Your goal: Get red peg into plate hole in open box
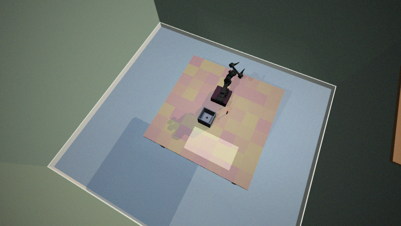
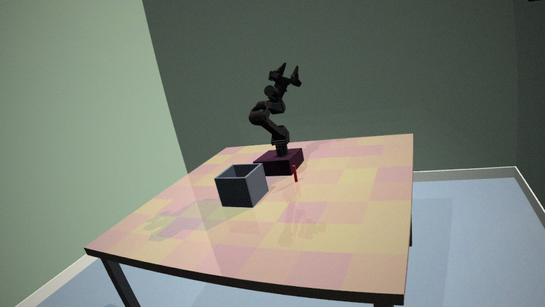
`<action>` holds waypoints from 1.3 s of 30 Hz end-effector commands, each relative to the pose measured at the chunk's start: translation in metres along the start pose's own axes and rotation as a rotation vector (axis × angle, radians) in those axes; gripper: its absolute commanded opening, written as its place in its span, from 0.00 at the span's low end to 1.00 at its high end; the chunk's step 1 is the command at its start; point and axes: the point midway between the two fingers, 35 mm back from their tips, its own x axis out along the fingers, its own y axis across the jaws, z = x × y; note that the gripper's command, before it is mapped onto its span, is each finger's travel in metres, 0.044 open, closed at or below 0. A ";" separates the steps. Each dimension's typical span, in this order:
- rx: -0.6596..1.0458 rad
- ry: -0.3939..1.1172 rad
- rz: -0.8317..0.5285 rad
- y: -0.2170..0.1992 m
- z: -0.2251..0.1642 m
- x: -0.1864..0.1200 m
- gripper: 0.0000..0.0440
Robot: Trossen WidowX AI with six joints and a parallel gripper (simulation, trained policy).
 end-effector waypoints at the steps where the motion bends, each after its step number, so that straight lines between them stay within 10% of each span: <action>1: 0.011 0.011 -0.002 0.001 -0.002 0.001 0.96; 39: 1.123 0.601 0.333 0.168 0.000 -0.023 1.00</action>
